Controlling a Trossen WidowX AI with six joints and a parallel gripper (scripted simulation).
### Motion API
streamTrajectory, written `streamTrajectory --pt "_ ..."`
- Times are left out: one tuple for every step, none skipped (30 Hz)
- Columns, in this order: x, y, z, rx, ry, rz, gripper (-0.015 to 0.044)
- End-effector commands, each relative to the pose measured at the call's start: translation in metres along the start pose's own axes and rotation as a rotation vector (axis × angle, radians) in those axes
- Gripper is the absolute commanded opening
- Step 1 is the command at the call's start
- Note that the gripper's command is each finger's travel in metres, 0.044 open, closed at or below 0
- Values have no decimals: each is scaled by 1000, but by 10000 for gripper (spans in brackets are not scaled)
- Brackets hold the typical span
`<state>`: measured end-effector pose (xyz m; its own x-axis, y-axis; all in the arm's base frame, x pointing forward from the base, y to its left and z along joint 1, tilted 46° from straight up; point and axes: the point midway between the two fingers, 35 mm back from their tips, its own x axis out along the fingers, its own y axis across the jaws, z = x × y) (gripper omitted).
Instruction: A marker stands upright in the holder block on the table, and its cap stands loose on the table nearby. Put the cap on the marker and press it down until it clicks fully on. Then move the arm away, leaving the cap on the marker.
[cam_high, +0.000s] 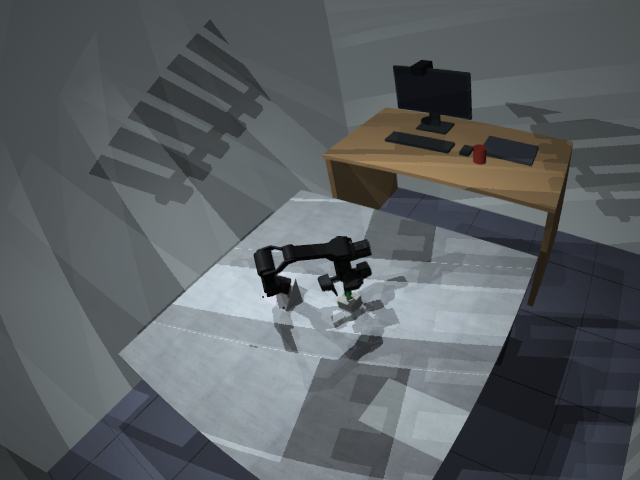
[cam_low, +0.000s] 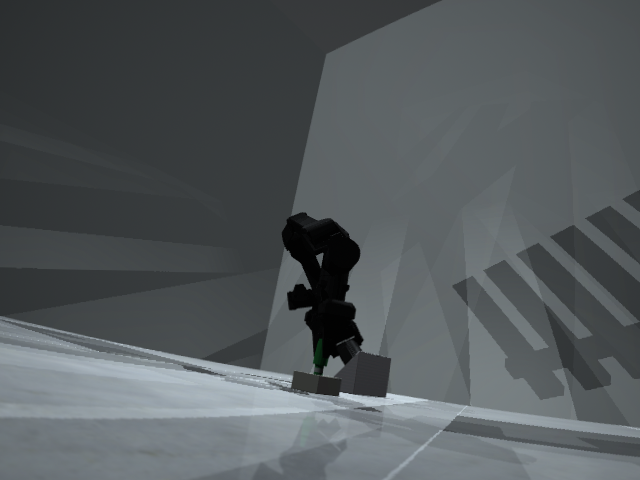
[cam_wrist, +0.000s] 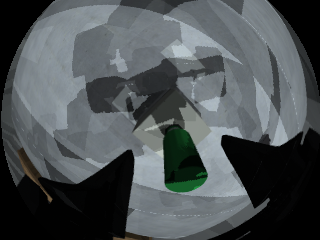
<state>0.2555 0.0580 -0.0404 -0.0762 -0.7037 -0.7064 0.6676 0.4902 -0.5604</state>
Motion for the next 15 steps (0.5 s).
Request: streamTrajectory --pt "-2 0 0 0 0 0 440" --pt "-10 1 0 -1 1 1 440" --pt "-22 2 1 -2 2 3 440" --pt "-37 3 1 -2 2 3 440" --pt "-53 3 0 -2 3 3 440" --pt "-65 2 0 -1 3 2 440" --pt "-73 1 -1 -1 3 1 440" --pt "-75 0 -1 -1 2 1 440" --pt "-75 0 -1 -1 2 1 440" --pt "-75 0 -1 -1 2 1 440" --pt "-75 0 -1 -1 2 1 440" --pt "-75 0 -1 -16 2 1 414" --pt "-74 0 -1 -62 2 1 387" --pt "-73 1 -1 -138 2 1 361" --pt "-72 1 -2 -233 1 1 335"
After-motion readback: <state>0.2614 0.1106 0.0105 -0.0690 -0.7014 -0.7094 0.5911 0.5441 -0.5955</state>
